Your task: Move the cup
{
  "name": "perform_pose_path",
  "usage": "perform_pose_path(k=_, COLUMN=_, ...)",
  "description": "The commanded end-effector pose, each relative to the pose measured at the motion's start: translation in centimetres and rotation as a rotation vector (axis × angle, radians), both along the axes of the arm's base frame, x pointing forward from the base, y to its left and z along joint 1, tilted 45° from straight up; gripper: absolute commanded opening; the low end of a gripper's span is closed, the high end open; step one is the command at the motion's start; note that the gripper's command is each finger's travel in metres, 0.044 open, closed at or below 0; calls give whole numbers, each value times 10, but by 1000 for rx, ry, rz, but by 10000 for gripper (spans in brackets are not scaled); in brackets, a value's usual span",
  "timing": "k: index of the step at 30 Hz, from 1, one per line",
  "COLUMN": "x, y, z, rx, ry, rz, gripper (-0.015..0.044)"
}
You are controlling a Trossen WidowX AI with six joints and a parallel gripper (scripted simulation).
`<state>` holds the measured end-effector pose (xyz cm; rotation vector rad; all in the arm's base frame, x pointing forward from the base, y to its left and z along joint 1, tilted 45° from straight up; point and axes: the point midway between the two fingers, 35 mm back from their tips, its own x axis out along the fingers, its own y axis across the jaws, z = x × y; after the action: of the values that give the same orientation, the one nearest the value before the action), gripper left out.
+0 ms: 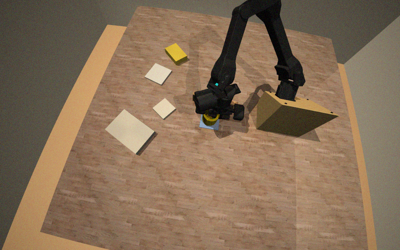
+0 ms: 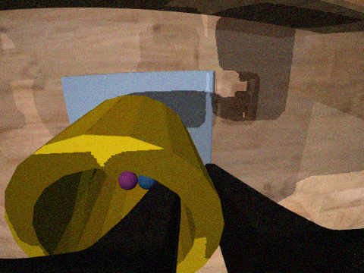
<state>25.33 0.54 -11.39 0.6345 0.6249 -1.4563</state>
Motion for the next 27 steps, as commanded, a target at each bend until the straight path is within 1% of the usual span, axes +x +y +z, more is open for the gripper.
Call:
perform_pose_path(k=1, x=0, y=0, z=0, rx=0, ry=-1, rz=0, gripper=33)
perform_pose_path(k=5, x=0, y=0, z=0, rx=0, ry=-1, rz=0, gripper=0)
perform_pose_path(k=11, x=2, y=9, z=8, rx=2, ry=0, rz=1, gripper=0)
perform_pose_path(k=27, x=2, y=54, z=53, rx=-1, ry=2, rz=2, gripper=0)
